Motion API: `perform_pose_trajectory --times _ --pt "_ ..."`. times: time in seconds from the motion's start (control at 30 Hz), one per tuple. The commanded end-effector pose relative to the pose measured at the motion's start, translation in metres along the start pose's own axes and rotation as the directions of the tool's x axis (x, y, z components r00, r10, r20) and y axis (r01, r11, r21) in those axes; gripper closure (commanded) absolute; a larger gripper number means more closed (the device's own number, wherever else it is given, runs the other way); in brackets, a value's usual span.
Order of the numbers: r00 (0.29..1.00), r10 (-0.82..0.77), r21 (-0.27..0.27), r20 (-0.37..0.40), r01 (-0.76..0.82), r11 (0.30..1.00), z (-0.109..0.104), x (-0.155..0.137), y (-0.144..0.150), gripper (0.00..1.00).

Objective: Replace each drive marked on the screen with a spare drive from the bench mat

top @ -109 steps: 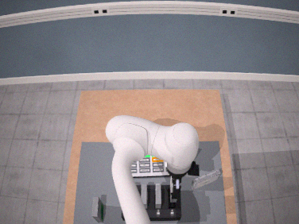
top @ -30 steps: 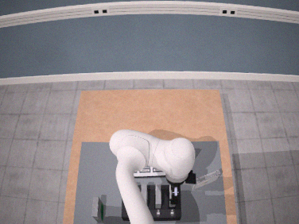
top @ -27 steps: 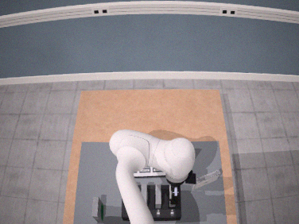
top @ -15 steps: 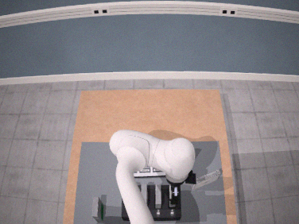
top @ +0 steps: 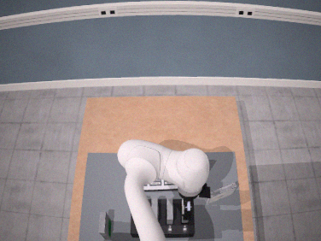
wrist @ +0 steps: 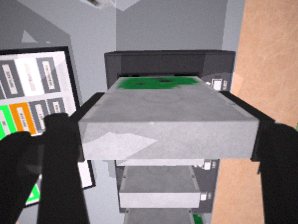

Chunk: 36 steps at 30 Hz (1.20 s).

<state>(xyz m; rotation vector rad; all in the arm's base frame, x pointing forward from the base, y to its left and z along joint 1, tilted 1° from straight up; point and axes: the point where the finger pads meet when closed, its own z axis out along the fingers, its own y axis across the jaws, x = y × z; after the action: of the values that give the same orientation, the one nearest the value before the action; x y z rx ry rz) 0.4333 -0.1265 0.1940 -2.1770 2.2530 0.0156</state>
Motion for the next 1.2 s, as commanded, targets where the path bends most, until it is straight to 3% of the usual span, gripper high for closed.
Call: perform_pose_trajectory --times 0.0,1.17 --pt "1.0 0.0 0.001 0.0 0.0 1.0 0.0 0.0 0.0 0.9" --pt "1.0 0.0 0.001 0.0 0.0 1.0 0.013 0.0 0.0 0.9"
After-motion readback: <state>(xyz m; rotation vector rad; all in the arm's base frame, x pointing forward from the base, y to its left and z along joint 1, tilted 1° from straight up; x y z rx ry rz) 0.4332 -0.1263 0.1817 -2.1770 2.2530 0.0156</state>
